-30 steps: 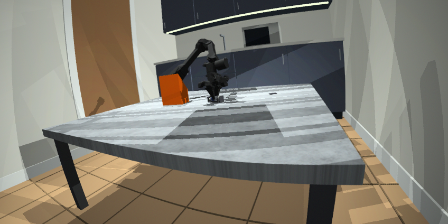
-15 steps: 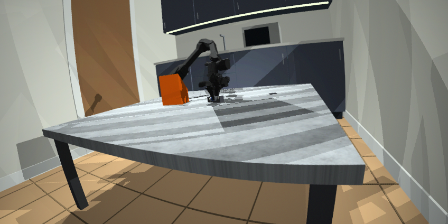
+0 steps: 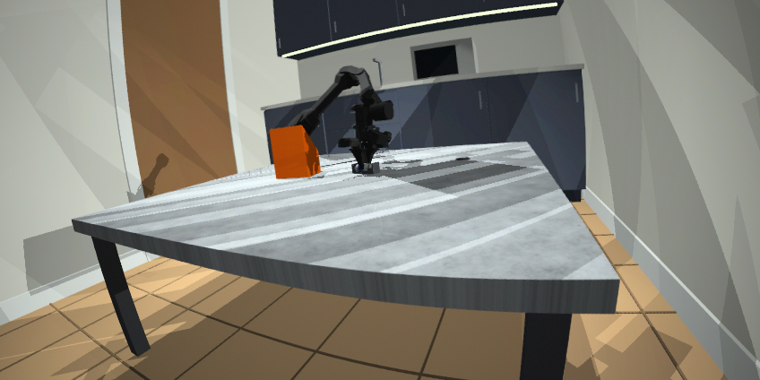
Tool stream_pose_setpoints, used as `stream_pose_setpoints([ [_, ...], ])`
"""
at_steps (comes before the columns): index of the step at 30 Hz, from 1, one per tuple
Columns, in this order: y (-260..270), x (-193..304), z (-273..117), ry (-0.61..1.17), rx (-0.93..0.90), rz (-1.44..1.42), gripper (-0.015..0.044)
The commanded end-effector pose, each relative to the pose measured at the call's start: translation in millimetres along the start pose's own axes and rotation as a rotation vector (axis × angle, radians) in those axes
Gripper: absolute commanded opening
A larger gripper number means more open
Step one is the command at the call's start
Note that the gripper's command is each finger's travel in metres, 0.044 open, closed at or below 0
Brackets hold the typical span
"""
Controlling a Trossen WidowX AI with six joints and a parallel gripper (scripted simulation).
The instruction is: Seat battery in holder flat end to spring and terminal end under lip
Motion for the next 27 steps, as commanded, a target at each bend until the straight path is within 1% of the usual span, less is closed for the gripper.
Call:
stream_pose_setpoints([
  [1, 1.4, 1.2, 1.8, 0.028, -0.009, 0.001, 0.0078],
  [27, -0.3, -9.2, 1.5, 0.05, -0.006, 0.0, 0.0078],
])
Point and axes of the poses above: the point midway between the two fingers, 35 mm back from their tips, its own z axis out along the fingers, its own y axis across the jaws, x = y × z, the point moved 1 cm from there along -z, back along the fingers, and after that the axes turned 13 degrees about -z, right-handed, at the moved point
